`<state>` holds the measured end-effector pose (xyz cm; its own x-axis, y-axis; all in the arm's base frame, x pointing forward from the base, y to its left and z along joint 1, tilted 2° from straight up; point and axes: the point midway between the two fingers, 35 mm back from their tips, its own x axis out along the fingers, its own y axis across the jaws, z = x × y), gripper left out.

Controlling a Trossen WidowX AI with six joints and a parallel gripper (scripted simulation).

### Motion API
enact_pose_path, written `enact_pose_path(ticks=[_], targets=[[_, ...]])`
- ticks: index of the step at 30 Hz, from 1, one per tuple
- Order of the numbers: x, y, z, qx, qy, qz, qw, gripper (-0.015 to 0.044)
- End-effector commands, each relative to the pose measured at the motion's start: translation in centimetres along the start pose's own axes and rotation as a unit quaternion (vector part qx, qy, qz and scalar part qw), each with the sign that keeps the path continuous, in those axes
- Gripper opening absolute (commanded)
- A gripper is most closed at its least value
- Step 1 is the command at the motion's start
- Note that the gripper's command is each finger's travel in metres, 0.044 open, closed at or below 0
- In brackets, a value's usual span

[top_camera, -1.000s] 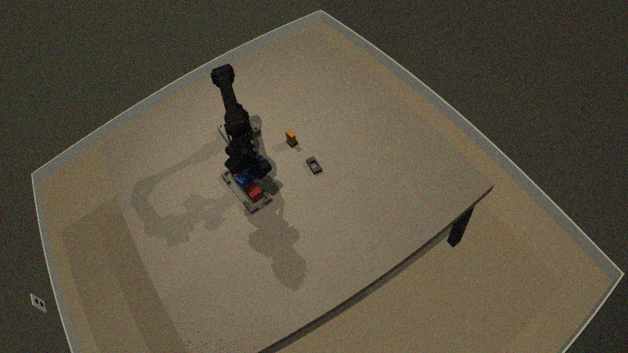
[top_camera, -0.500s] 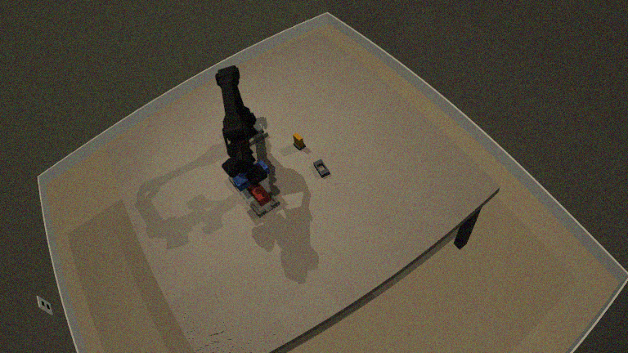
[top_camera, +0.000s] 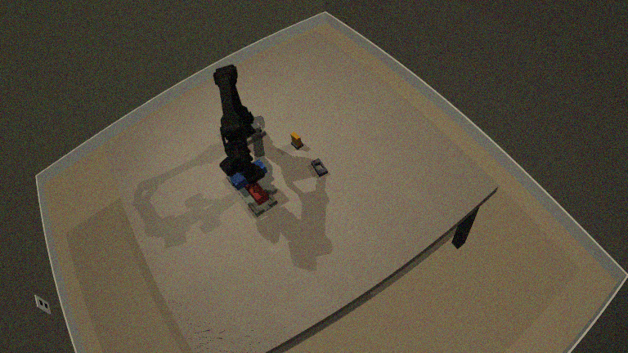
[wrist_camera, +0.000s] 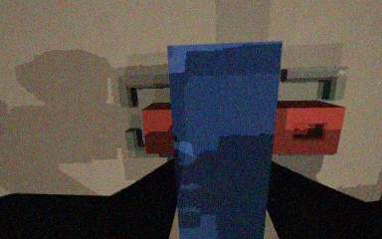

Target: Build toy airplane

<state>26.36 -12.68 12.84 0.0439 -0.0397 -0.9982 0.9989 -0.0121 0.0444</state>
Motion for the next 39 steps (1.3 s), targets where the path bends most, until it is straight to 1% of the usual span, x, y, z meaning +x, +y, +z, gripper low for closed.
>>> enact_pose_path(ticks=[1, 24, 30, 35, 39], targets=[[0.1, 0.0, 0.0, 0.003, 0.001, 0.001, 1.000, 0.0195], [3.8, 0.1, 0.0, 0.003, 0.001, 0.001, 1.000, 0.0195], [4.0, 0.1, 0.0, 0.003, 0.001, 0.001, 1.000, 0.0195], [3.8, 0.1, 0.0, 0.001, -0.001, 0.002, 1.000, 0.0161], [3.8, 0.1, 0.0, 0.001, -0.001, 0.002, 1.000, 0.0056]])
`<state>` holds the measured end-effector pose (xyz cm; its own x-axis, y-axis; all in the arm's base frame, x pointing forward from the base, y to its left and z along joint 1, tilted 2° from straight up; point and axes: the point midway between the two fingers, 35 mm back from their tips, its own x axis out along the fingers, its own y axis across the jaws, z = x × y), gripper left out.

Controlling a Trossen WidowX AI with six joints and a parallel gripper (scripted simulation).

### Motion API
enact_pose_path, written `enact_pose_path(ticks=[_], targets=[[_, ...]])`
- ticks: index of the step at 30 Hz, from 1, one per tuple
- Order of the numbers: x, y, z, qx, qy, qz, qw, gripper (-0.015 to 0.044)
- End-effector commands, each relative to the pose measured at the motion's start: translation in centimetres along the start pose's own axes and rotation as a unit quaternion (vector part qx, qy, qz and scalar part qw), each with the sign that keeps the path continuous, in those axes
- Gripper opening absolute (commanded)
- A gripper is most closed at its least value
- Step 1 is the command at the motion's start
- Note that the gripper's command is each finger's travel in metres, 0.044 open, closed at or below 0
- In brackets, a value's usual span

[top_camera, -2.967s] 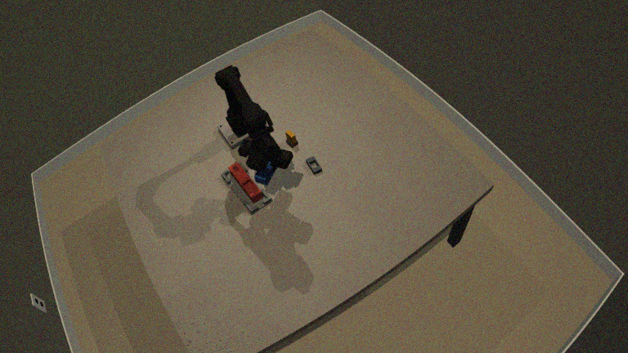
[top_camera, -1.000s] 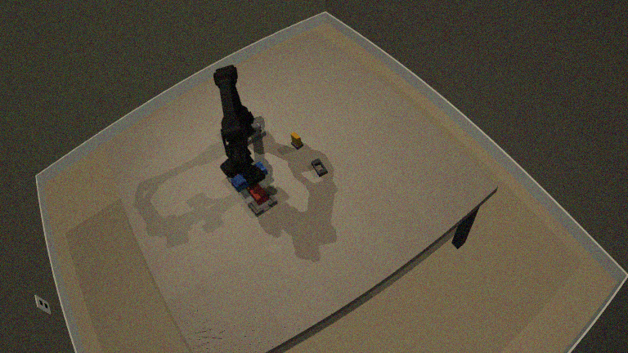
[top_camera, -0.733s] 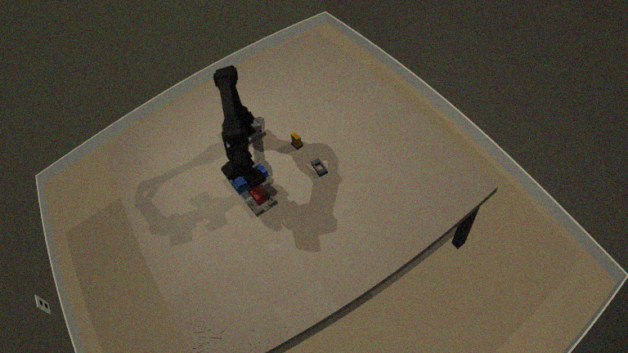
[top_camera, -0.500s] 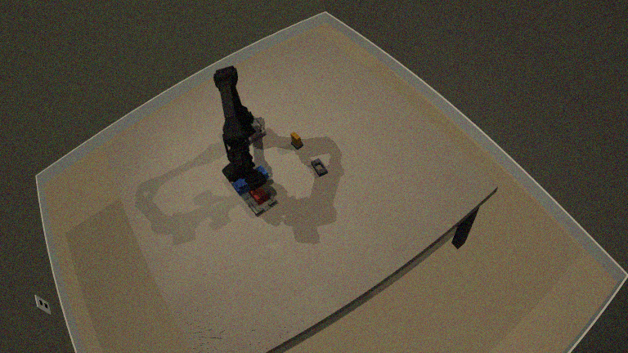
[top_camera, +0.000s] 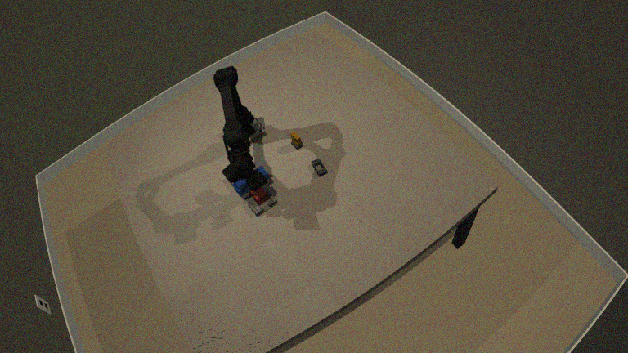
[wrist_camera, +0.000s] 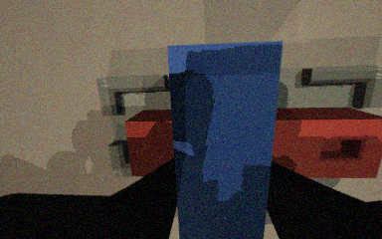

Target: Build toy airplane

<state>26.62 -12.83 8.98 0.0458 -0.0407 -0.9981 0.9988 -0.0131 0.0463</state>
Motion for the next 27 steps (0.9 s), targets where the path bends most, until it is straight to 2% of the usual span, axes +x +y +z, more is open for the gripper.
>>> enact_pose_path(ticks=[1, 17, 23, 27], targets=[[0.0, 0.0, 0.0, 0.000, 0.000, 0.001, 1.000, 0.0030], [0.0, 0.0, 0.0, 0.000, 0.000, 0.001, 1.000, 0.0440], [-0.3, 0.1, 0.0, 0.000, -0.001, 0.001, 1.000, 0.0440], [-4.6, 0.4, 0.2, 0.005, -0.004, 0.006, 1.000, 0.0440]])
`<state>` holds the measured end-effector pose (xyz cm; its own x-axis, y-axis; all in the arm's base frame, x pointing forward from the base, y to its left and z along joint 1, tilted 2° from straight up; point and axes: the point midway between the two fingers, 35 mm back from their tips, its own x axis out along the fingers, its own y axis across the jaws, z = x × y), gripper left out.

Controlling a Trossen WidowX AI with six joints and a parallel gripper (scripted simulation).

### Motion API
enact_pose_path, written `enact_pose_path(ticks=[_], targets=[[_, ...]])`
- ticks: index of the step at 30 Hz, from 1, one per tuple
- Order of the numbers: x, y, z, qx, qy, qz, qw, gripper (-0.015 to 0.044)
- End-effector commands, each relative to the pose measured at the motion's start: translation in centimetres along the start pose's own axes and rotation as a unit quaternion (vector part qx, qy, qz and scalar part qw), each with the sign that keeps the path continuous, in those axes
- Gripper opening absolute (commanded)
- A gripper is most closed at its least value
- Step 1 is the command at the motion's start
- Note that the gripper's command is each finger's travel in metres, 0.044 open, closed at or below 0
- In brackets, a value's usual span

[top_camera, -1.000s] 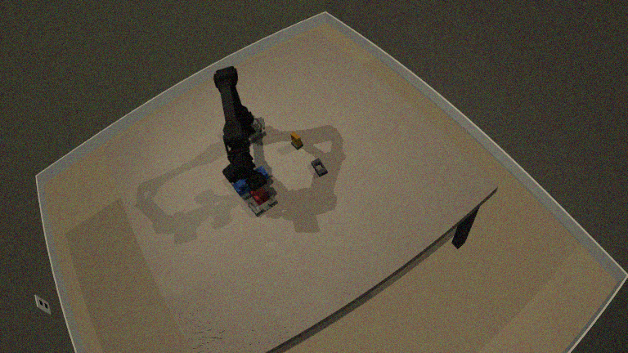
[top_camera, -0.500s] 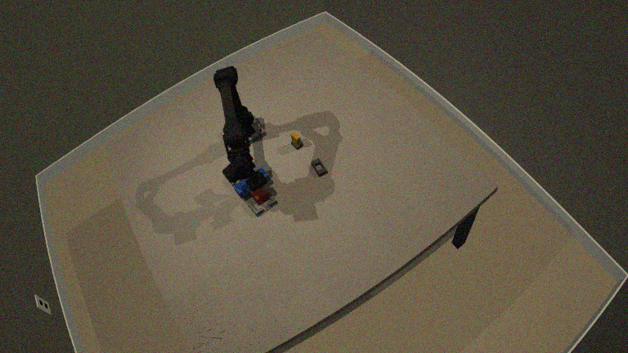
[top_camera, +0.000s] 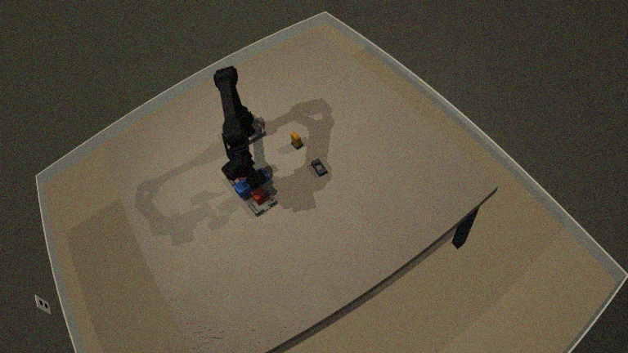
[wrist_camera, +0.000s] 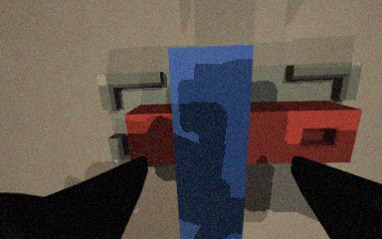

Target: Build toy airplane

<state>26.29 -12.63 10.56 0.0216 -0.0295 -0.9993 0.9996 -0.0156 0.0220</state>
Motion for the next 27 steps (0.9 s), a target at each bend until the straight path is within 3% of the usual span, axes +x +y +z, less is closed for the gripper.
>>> enact_pose_path(ticks=[1, 4, 9, 15, 20, 27], targets=[[-4.3, 0.5, 0.3, 0.004, -0.009, 0.017, 1.000, 0.0440], [-6.8, 0.1, 0.1, 0.002, -0.005, 0.013, 1.000, 0.0440], [-7.0, 0.3, 0.2, -0.007, -0.004, 0.012, 1.000, 0.0440], [-6.9, 0.3, 0.2, -0.258, -0.007, 0.011, 0.966, 0.0440], [-6.8, 0.3, 0.2, -0.481, -0.010, 0.009, 0.877, 0.0440], [-6.7, 0.3, 0.2, -0.720, -0.012, 0.006, 0.694, 0.0440]])
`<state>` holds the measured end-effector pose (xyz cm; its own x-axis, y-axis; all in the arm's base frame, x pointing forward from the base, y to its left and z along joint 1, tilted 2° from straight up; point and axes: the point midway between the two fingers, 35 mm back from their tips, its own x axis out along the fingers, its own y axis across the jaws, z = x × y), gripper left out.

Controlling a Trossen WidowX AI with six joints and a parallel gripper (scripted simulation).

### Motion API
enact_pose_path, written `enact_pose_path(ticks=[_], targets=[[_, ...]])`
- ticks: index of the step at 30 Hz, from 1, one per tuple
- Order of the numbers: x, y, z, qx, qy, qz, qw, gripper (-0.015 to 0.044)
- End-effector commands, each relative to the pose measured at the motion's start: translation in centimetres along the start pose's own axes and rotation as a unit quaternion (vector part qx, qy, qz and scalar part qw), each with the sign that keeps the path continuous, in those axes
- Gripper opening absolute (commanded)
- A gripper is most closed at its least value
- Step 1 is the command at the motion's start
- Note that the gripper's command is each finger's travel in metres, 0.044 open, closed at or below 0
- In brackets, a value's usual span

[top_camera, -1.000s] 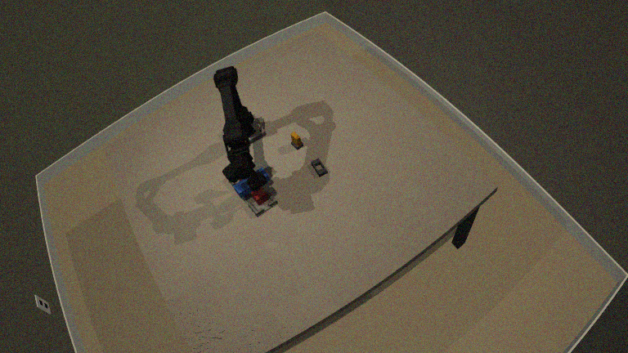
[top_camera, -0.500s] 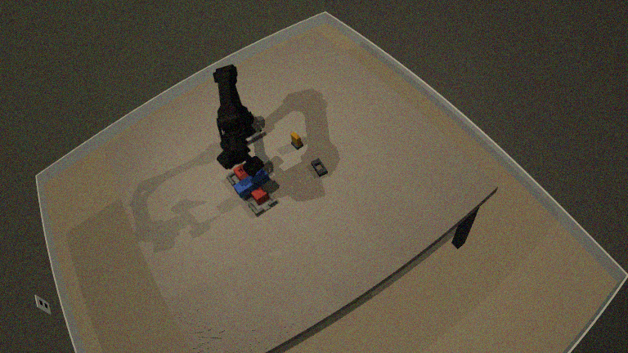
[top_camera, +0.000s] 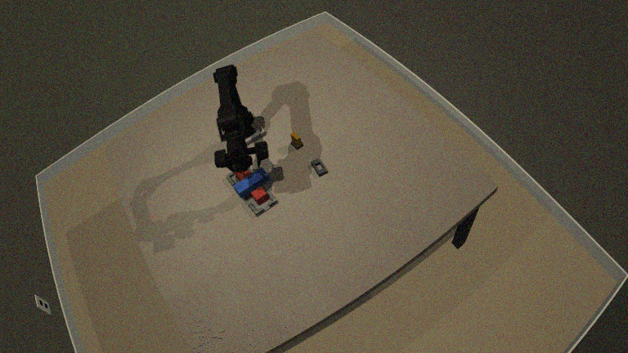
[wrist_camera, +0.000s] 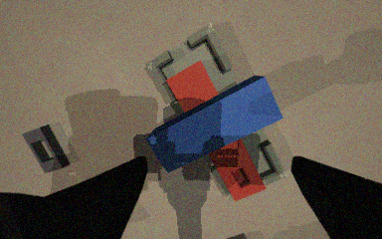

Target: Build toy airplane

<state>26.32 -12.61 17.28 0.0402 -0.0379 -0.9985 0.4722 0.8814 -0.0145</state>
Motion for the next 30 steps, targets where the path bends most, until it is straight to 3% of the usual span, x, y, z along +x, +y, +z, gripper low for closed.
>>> enact_pose_path(ticks=[1, 13, 20, 30], targets=[[0.0, 0.0, 0.1, -0.261, -0.003, 0.000, 0.965, 0.0440], [0.0, 0.2, 0.1, -0.261, -0.003, 0.001, 0.965, 0.0440], [-0.3, 8.5, -3.6, -0.263, -0.005, 0.009, 0.965, 0.0440], [-0.2, 17.0, -13.1, -0.261, 0.000, 0.013, 0.965, 0.0440]])
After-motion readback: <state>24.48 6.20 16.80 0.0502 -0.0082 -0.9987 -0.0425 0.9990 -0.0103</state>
